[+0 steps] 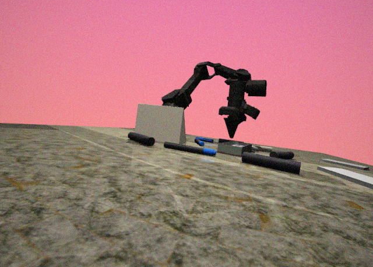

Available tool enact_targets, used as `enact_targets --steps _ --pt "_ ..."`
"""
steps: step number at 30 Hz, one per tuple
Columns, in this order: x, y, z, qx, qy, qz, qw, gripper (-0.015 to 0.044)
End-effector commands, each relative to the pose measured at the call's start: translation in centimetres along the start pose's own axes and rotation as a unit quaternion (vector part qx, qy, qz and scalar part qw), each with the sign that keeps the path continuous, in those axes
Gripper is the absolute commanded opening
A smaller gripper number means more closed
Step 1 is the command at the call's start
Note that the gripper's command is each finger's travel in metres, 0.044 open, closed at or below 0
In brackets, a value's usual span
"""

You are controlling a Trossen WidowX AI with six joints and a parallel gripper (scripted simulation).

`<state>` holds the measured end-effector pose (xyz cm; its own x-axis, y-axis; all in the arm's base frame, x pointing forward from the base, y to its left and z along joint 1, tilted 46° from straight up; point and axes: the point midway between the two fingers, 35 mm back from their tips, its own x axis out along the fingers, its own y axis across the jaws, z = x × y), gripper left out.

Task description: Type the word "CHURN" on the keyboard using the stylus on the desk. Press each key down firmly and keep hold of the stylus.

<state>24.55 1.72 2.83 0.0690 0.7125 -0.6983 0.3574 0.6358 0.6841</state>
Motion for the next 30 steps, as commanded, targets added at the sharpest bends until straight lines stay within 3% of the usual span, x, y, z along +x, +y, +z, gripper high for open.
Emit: enact_targets --steps 1,14,20,30 --pt "0.0 2.2 -0.2 0.004 0.001 0.004 1.0 0.0" --pt "0.0 2.2 -0.2 0.004 0.001 0.004 1.0 0.0" --pt "-5.8 2.1 -0.2 0.004 0.001 0.003 1.0 0.0" --pt "-5.4 2.1 0.0 0.007 -0.003 0.005 1.0 0.0"
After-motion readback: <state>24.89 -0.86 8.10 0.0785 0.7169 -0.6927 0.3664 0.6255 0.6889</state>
